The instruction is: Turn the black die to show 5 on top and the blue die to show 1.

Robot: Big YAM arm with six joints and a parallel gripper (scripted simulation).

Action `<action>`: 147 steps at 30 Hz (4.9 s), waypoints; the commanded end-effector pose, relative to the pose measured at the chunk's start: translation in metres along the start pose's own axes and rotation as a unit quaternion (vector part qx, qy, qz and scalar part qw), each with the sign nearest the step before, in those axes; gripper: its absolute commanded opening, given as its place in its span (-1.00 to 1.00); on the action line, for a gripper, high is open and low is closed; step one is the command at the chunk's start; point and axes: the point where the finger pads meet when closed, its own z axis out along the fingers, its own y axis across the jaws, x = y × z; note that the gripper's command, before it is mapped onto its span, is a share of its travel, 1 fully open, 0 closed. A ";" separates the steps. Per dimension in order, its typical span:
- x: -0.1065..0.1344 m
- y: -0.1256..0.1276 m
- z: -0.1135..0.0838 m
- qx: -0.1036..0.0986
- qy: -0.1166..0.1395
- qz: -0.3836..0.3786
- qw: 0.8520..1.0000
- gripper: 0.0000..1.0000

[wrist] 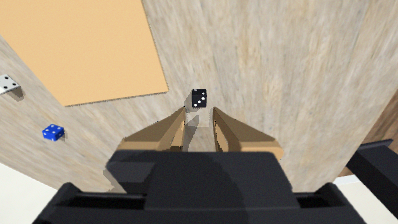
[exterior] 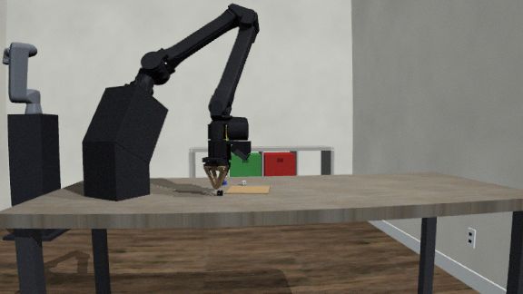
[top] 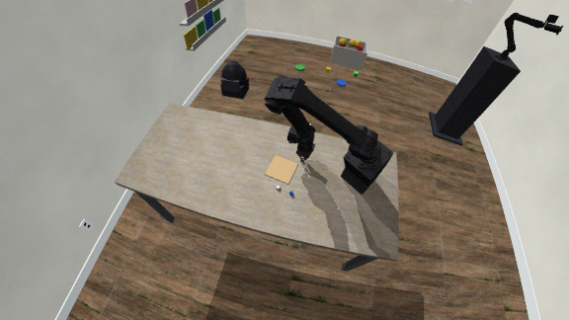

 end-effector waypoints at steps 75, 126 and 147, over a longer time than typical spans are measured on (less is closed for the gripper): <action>-0.003 0.003 0.019 0.000 -0.005 -0.003 1.000 -0.77; 0.001 -0.005 -0.083 0.001 -0.001 0.005 1.000 -0.77; -0.047 0.106 -0.074 0.013 -0.006 0.147 0.989 -0.77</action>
